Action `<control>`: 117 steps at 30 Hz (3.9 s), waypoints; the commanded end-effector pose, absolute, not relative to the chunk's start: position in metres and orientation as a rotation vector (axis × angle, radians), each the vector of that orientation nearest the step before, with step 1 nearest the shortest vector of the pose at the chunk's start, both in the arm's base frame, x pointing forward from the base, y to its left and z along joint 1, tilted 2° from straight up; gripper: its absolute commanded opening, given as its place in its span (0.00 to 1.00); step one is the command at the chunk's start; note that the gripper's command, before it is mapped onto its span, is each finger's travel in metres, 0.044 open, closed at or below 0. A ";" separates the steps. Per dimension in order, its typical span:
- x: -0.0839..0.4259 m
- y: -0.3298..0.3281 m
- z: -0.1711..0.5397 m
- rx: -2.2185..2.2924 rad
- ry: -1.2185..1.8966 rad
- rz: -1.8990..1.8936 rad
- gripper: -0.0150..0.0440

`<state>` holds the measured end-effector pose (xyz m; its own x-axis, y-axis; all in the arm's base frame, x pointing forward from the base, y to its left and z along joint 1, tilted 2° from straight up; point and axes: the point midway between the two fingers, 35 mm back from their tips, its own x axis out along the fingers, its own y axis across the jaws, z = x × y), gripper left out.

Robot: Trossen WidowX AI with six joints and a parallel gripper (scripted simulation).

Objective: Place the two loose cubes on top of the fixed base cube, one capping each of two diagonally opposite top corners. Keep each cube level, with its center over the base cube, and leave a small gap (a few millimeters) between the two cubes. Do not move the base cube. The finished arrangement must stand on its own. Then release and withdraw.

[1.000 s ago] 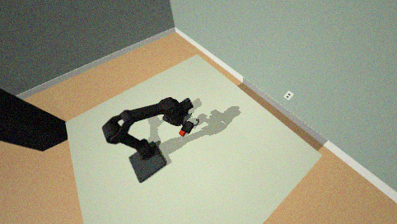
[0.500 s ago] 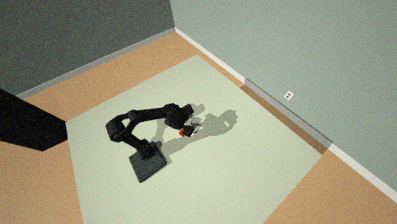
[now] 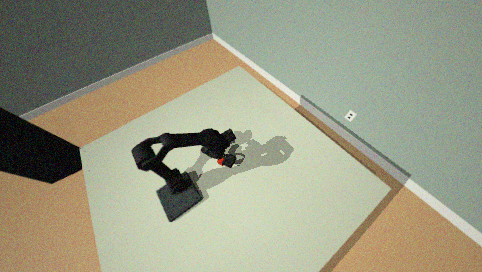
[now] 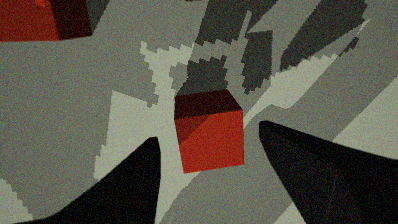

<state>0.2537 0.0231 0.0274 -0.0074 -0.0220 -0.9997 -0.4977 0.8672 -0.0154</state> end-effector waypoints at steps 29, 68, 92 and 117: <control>0.259 0.024 0.057 -0.427 1.546 0.392 0.43; 0.268 0.064 0.119 -0.678 1.482 0.652 0.43; 0.276 0.103 0.095 -0.938 1.393 0.898 0.43; 0.276 0.102 0.065 -0.934 1.392 0.898 0.43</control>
<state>0.2755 0.1019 0.0717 -0.0021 -0.0378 -0.9993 -0.9267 0.3757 -0.0123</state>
